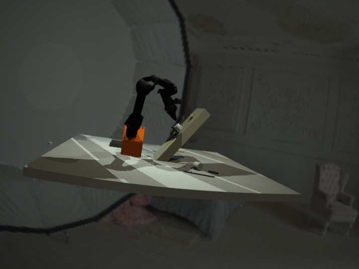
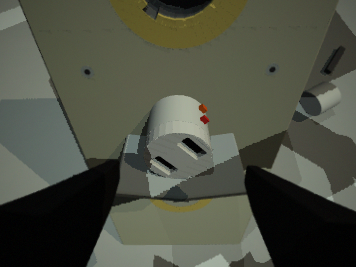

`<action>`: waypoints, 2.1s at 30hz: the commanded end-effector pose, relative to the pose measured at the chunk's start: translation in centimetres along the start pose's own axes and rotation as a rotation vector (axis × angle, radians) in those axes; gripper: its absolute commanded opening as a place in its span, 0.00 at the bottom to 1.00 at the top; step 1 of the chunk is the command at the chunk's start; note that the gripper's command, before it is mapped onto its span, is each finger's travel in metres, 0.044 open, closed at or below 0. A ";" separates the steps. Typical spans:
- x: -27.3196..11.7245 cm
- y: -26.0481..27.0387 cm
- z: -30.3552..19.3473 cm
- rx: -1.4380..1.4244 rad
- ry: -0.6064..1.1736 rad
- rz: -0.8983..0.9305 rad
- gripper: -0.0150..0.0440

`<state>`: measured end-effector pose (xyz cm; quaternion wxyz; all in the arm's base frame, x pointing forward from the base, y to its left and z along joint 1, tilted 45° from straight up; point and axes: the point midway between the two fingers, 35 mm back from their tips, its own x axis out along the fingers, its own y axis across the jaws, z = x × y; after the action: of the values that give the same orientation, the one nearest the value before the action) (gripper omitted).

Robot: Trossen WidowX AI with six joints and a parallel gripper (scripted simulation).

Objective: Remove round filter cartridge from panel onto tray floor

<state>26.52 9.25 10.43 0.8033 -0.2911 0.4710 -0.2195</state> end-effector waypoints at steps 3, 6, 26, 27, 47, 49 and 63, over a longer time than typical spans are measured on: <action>0.8 0.1 -0.4 -0.056 0.018 -0.001 0.77; 1.3 0.1 -0.4 -0.056 0.018 0.000 0.77; 4.5 0.1 -0.4 -0.055 0.016 -0.002 0.77; 4.7 0.0 -0.4 -0.055 0.016 -0.002 0.77; 4.9 0.0 -0.3 -0.047 0.016 0.002 0.48; 4.9 0.0 -0.3 -0.047 0.016 0.002 0.39; 2.2 0.4 2.2 -0.049 0.018 0.009 0.25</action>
<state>29.50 7.40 8.73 0.7874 -0.3093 0.4897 -0.2112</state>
